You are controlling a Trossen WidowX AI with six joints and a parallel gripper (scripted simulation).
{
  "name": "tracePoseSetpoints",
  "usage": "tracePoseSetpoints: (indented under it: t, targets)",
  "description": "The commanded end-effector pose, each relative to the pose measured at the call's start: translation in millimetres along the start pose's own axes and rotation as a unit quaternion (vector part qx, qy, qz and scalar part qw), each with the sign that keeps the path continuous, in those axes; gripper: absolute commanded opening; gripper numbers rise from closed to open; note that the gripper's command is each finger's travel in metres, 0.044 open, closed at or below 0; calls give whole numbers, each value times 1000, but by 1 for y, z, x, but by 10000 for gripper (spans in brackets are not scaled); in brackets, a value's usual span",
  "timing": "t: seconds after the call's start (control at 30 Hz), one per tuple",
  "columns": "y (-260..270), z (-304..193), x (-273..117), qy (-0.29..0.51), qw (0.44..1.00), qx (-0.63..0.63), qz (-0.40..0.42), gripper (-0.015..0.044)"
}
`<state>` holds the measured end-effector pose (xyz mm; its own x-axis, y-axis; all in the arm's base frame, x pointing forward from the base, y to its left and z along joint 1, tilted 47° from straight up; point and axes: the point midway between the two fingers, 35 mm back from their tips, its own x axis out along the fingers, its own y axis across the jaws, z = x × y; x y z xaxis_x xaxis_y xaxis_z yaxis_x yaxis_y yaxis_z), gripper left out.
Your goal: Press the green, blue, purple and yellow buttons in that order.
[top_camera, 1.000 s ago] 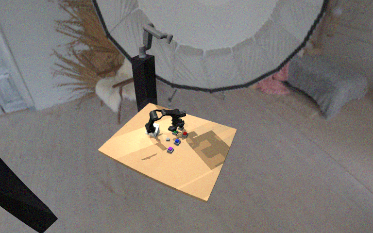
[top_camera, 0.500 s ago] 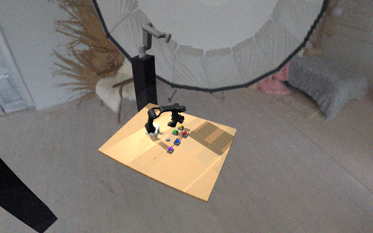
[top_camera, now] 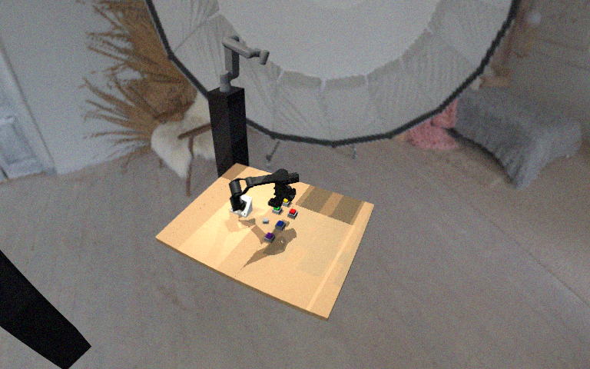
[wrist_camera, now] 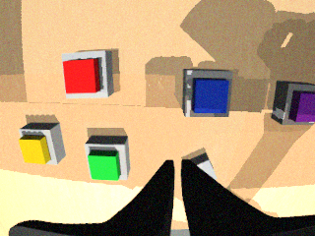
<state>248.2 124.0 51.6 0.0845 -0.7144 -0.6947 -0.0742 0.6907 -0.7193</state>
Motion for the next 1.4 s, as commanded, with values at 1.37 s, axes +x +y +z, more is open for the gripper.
tracePoseSetpoints:
  t: [1.37]
  targets:
    - [-40, 21, 95, -5, 1000, 2, -4, 20]
